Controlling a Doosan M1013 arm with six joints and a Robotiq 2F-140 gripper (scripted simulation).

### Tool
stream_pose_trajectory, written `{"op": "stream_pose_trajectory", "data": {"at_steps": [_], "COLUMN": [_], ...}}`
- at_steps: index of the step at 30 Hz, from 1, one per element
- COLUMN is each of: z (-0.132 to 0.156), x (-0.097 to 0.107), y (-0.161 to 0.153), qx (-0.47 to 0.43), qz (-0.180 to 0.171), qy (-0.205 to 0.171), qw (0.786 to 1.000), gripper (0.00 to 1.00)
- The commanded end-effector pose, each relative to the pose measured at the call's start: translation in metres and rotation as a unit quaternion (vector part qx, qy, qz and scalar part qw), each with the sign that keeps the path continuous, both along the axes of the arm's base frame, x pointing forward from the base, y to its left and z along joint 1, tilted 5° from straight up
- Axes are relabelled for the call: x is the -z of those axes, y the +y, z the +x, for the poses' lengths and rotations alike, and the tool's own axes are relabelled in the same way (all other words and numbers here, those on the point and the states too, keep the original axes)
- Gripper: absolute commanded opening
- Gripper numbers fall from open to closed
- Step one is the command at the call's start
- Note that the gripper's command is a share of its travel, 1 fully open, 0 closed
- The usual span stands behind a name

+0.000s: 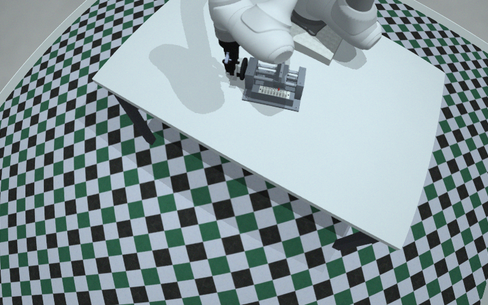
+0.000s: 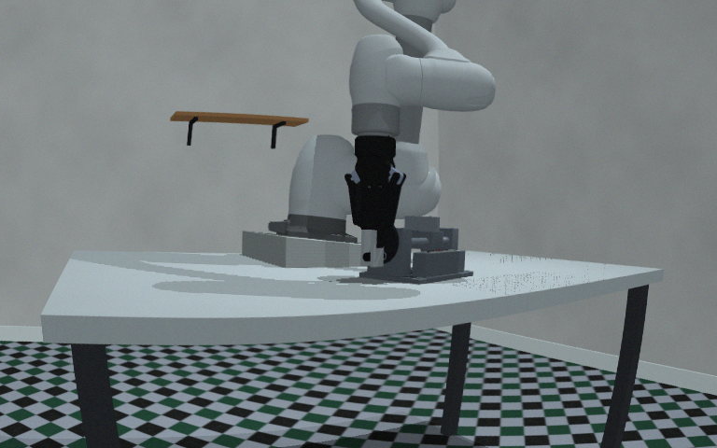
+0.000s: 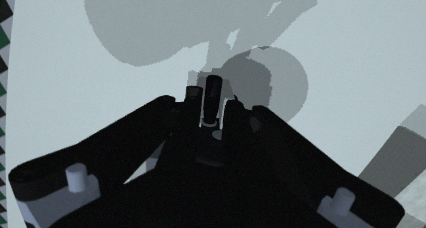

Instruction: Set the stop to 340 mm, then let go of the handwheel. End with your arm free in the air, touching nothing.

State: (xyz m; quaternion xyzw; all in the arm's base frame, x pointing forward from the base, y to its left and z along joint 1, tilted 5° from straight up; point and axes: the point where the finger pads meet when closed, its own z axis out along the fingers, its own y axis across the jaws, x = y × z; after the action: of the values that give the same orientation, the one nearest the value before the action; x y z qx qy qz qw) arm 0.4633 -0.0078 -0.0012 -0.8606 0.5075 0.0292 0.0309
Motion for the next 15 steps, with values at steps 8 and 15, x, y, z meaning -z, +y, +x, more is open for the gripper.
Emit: {"op": "stream_pose_trajectory", "data": {"at_steps": [8,15], "z": [0.010,0.014], "x": [-0.009,-0.019], "y": [0.005,0.006], "qx": [0.000,0.000], "qz": [0.000,0.000], "qy": [-0.001,-0.001], "qw": [1.000,1.000], "gripper": [0.04,0.04]}}
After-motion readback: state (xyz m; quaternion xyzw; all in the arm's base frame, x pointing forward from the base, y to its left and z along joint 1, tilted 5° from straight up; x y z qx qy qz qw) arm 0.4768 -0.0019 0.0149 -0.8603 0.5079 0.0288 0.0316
